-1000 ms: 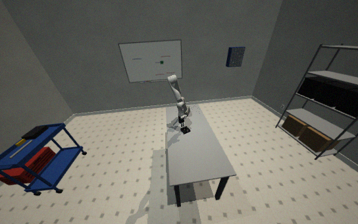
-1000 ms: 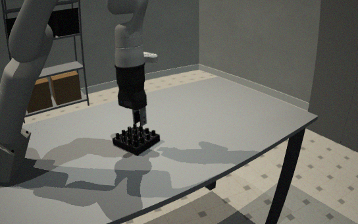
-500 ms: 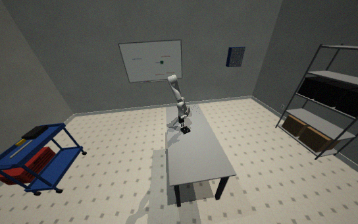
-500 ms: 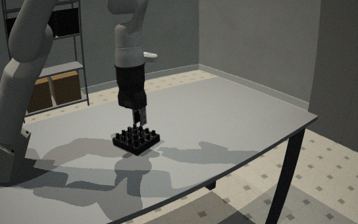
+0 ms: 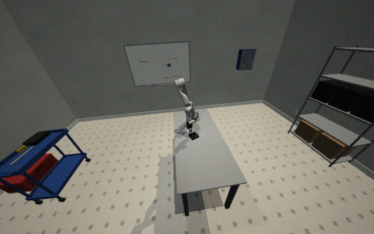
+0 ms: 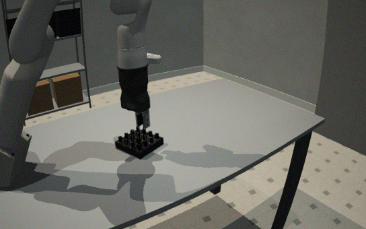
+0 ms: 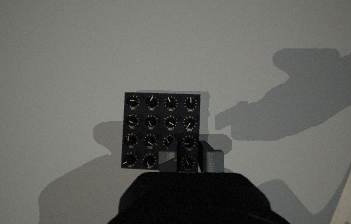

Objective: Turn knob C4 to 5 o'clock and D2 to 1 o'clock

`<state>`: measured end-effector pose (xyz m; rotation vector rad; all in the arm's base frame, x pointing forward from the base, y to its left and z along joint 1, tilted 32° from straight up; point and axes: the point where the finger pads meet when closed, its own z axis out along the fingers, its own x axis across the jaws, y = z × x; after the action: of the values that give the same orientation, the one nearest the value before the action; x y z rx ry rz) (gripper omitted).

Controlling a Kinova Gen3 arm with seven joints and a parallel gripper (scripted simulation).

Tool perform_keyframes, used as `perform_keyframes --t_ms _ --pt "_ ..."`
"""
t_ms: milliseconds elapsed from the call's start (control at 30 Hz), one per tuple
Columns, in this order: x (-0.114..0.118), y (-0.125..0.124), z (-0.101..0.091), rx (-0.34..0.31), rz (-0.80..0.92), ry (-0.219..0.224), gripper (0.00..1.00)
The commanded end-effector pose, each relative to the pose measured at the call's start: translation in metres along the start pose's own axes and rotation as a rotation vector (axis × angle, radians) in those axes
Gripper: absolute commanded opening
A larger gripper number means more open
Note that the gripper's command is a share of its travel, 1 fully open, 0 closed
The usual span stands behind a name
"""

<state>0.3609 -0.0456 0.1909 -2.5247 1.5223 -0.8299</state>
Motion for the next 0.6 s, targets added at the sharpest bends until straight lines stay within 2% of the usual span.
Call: perform_keyframes --t_ms 0,567 --pt "0.0001 -0.0002 0.0 0.001 0.0 0.0 0.46" --pt "-0.0004 0.0 0.0064 -0.001 -0.001 -0.001 0.46"
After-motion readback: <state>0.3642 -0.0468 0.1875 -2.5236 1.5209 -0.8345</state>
